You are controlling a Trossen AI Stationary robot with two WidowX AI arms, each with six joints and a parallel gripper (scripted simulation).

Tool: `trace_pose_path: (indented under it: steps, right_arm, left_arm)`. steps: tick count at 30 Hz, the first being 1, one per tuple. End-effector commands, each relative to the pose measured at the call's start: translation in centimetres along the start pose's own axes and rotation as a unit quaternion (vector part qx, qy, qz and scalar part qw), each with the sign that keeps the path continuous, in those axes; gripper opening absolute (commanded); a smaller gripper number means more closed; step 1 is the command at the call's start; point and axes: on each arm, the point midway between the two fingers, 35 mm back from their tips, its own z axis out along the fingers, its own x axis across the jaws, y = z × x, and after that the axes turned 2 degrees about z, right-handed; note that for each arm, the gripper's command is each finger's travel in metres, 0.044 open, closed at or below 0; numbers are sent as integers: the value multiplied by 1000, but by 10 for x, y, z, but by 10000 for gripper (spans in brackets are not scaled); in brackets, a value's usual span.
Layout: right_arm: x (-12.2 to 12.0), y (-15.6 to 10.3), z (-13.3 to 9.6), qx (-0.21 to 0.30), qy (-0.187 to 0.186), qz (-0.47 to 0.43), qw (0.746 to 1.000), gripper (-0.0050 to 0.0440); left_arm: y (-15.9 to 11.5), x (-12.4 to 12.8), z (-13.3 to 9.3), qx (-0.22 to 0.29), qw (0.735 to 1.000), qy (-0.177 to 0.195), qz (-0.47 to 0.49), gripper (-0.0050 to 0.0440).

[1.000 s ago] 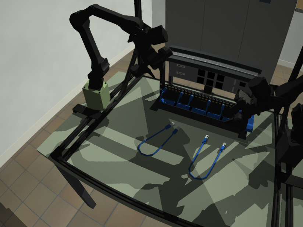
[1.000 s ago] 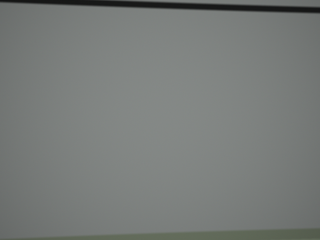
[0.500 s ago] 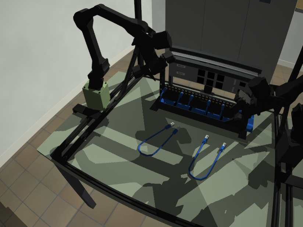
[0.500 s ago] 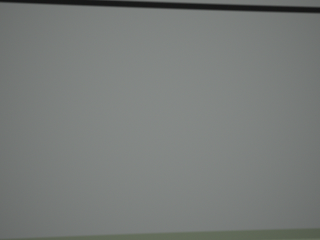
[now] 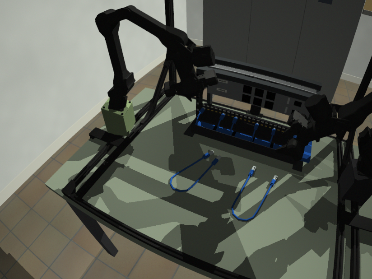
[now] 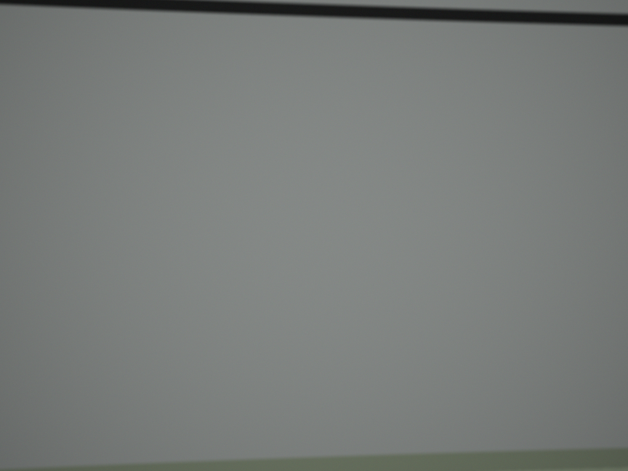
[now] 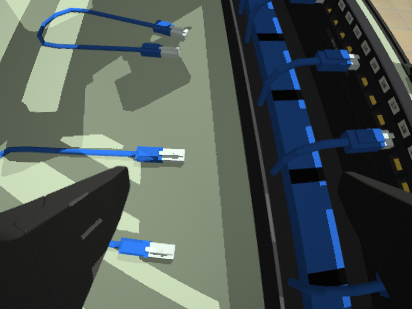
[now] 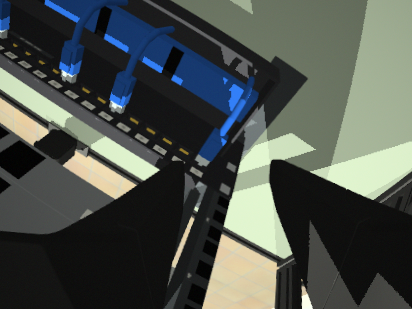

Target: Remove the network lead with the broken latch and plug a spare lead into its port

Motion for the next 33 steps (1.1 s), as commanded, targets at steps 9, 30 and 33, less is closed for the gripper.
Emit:
trace_pose_path:
  steps: [9,30,33]
  right_arm:
    - [2,-5,23,42,-23,122,991,176]
    - [4,-9,44,80,-44,230,969,176]
    - [4,-9,44,80,-44,230,969,176]
  left_arm:
    - [0,0,0,0,1000,0,0,440]
    - [0,0,0,0,1000,0,0,440]
    - [0,0,0,0,1000,0,0,440]
